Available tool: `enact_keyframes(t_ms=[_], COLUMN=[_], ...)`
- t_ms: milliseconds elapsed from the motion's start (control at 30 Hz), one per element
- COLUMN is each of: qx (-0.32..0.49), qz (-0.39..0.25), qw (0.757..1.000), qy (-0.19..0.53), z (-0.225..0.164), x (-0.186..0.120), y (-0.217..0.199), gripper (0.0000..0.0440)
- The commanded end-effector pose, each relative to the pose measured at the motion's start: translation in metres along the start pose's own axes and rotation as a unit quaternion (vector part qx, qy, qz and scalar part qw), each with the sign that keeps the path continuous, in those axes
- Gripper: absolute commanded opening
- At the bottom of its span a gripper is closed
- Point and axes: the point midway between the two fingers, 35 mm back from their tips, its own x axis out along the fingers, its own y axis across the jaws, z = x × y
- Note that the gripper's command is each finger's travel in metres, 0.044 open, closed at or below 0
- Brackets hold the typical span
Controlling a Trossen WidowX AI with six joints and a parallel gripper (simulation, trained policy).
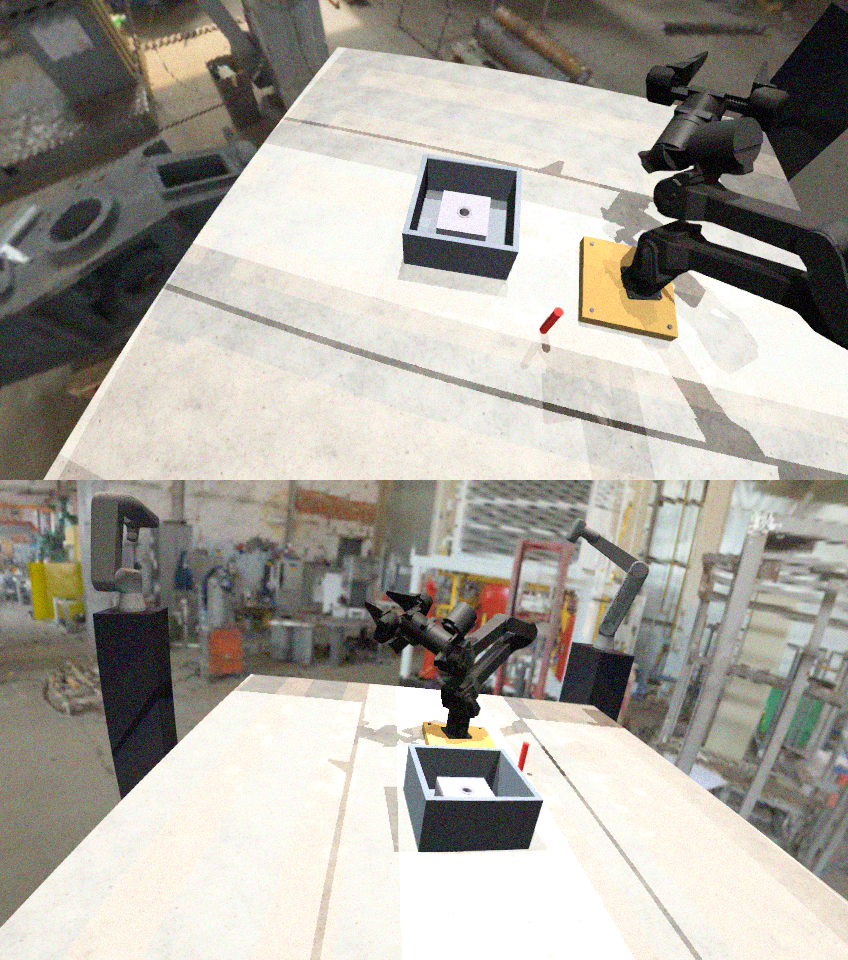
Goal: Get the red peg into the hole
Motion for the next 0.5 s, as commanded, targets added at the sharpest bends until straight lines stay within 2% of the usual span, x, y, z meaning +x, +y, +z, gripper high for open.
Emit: enact_keyframes(t_ms=[0,67,267,467], qx=[-0.009,-0.033,-0.102,-0.166], qz=[-0.007,-0.029,-0.106,-0.181], qw=[1.0,0.999,0.989,0.968], qy=[0.001,0.005,0.021,0.051], z=[-0.002,-0.005,-0.02,-0.038], x=[0.0,-0.001,-0.007,-0.021], y=[-0.003,-0.015,-0.052,-0.087], gripper=[0.042,0.044,0.044,0.044])
